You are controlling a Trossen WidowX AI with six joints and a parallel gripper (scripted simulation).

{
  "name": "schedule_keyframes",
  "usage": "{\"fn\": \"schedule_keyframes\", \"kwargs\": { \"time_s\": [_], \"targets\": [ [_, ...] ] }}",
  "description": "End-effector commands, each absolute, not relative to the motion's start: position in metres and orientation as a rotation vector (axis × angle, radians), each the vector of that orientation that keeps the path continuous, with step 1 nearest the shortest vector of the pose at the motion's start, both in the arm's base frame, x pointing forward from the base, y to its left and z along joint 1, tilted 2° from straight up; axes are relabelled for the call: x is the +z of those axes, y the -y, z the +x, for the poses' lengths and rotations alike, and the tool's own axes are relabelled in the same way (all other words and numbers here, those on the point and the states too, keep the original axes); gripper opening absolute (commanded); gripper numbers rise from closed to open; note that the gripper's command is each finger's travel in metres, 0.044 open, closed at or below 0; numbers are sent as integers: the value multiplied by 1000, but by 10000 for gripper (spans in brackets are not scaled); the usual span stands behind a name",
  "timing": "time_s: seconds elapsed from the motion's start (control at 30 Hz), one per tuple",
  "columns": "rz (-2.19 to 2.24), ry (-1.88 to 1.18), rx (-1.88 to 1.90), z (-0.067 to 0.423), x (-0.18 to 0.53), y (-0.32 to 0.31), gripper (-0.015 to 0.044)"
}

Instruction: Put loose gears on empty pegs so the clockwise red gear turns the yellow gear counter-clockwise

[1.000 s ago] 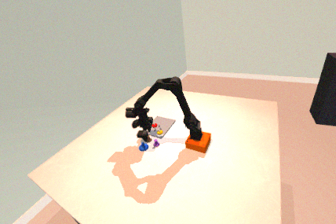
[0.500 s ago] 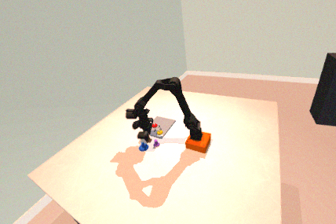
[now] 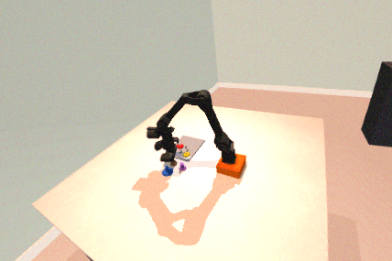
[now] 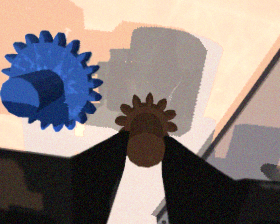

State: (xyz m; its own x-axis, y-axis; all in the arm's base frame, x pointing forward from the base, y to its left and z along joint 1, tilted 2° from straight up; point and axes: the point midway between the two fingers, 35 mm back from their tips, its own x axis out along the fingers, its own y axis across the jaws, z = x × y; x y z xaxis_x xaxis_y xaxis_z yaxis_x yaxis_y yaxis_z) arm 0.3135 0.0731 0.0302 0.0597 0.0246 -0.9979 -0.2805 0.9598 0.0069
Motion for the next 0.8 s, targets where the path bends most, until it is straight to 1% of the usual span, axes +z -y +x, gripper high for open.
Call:
{"fn": "schedule_keyframes", "kwargs": {
  "time_s": [0.0, 0.03, 0.07, 0.77],
  "targets": [
    [-213, -1497, 231, 314, 30, -73, 32],
    [-213, -1497, 231, 314, 30, -73, 25],
    [-213, -1497, 231, 314, 30, -73, 0],
    [-234, -1477, 278, 317, 71, -76, 0]
  ]
}}
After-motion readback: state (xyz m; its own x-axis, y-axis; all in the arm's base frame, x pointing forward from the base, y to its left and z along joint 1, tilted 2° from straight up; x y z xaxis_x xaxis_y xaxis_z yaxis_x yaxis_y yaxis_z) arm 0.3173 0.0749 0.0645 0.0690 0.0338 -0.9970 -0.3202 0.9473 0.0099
